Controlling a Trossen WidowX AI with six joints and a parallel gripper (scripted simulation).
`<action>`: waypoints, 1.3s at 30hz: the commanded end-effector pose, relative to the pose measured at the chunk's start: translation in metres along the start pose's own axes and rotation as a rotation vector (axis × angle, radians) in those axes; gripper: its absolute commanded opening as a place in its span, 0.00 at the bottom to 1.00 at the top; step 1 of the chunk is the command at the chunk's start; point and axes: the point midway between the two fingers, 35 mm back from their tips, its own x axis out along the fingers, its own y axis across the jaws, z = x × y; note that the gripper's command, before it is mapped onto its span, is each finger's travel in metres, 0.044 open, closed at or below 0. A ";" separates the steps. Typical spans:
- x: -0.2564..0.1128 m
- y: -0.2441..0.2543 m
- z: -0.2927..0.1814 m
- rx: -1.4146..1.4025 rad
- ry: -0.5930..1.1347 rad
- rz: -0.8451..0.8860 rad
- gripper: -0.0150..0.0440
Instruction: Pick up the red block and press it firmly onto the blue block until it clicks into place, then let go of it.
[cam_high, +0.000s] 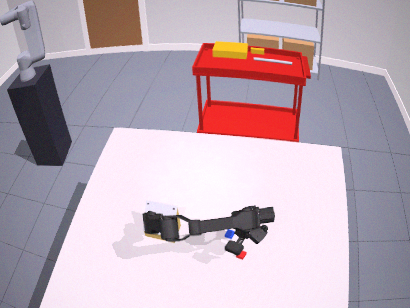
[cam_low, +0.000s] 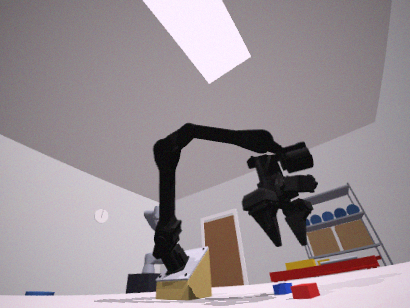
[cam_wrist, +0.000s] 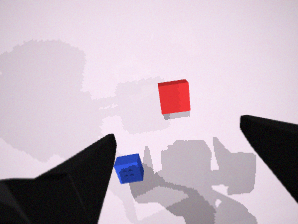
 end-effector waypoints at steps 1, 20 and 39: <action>0.000 -0.007 0.001 0.006 -0.004 -0.022 1.00; 0.059 -0.008 0.002 0.006 -0.005 -0.024 1.00; 0.079 -0.009 0.002 0.006 -0.006 -0.025 0.78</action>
